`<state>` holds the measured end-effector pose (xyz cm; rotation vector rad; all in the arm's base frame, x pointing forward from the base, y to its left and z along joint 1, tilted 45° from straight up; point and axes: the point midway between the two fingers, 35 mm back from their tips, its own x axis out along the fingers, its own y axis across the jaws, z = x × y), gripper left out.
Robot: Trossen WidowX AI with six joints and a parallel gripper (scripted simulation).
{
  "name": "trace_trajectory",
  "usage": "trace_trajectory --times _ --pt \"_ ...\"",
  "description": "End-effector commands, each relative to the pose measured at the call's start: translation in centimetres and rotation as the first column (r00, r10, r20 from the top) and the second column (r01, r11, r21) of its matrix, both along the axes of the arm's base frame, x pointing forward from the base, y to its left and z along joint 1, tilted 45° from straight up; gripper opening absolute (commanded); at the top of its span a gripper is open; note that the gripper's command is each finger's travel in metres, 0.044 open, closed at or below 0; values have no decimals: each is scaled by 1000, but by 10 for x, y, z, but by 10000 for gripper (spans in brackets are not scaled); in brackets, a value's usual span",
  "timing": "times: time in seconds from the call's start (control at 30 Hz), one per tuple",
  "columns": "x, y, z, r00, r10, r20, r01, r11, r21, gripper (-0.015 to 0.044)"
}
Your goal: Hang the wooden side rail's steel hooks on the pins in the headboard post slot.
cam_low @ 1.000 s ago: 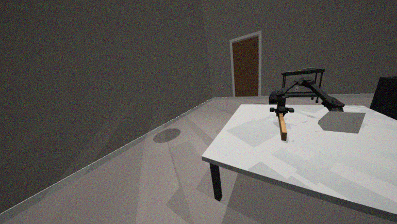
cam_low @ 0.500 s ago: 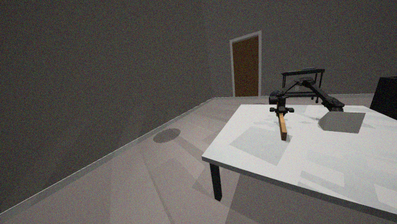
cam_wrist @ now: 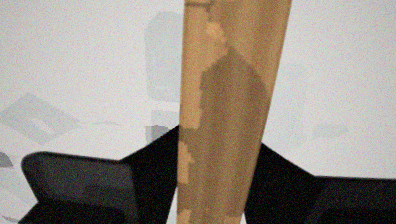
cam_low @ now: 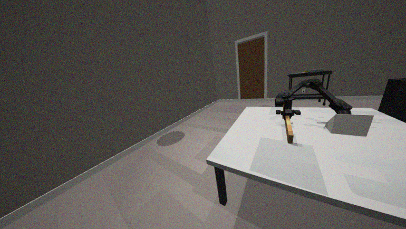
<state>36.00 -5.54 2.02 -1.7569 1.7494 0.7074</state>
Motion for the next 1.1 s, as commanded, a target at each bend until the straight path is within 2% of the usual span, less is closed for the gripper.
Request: trace_trajectory --times 0.0,1.07 --pt "2 2 2 1000 9 2 -9 1000 1 0" --pt "1 -1 4 1000 9 2 -9 1000 1 0"
